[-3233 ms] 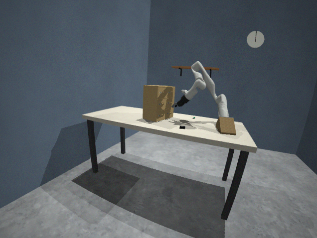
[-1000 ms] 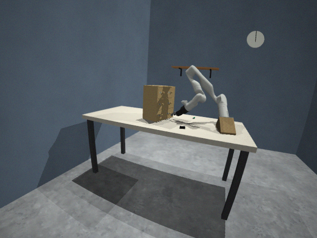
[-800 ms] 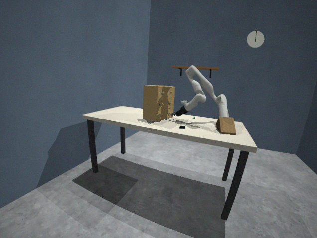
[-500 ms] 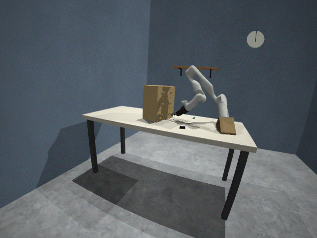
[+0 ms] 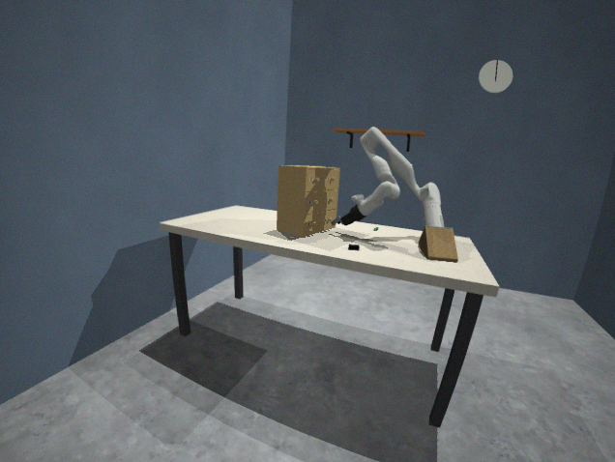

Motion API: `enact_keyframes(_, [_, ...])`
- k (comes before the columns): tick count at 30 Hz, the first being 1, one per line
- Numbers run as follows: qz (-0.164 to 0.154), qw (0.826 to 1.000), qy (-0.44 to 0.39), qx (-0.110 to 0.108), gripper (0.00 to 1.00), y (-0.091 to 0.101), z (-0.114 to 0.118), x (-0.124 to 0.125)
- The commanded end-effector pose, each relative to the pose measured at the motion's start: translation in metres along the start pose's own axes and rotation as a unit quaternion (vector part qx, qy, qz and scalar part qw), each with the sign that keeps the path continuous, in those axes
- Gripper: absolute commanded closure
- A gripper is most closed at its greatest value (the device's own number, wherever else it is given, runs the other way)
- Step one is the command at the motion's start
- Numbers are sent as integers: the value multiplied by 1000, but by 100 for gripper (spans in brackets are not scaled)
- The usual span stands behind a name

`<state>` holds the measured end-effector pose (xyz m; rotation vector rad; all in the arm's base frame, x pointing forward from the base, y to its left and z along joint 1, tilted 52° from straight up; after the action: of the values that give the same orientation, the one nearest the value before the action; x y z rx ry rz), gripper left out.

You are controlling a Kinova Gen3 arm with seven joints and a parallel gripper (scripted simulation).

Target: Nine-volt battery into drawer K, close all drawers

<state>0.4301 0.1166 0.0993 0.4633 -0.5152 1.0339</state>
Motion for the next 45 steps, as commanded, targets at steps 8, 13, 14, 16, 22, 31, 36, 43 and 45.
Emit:
enact_keyframes(8, [1, 1000, 0, 0, 0, 0, 0, 1])
enact_keyframes(13, [1, 1000, 0, 0, 0, 0, 0, 1])
enact_keyframes(14, [1, 1000, 0, 0, 0, 0, 0, 1])
enact_keyframes(16, [1, 1000, 0, 0, 0, 0, 0, 1])
enact_keyframes(22, [1, 1000, 0, 0, 0, 0, 0, 1])
enact_keyframes(31, [1, 1000, 0, 0, 0, 0, 0, 1])
enact_keyframes(36, [1, 1000, 0, 0, 0, 1, 0, 1])
enact_keyframes(43, [1, 1000, 0, 0, 0, 12, 2, 15])
enact_keyframes(45, [1, 1000, 0, 0, 0, 18, 3, 22])
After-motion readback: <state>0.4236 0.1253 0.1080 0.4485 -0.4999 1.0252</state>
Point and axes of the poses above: the point where the finger pads meet when closed, its own y axis back along the fingers, its own z axis across the jaws, x = y × z, the point moved 5 cm from there along y, back along the fingers, and after that the axes turned 8 degrees about y, right-handed, at the moved point
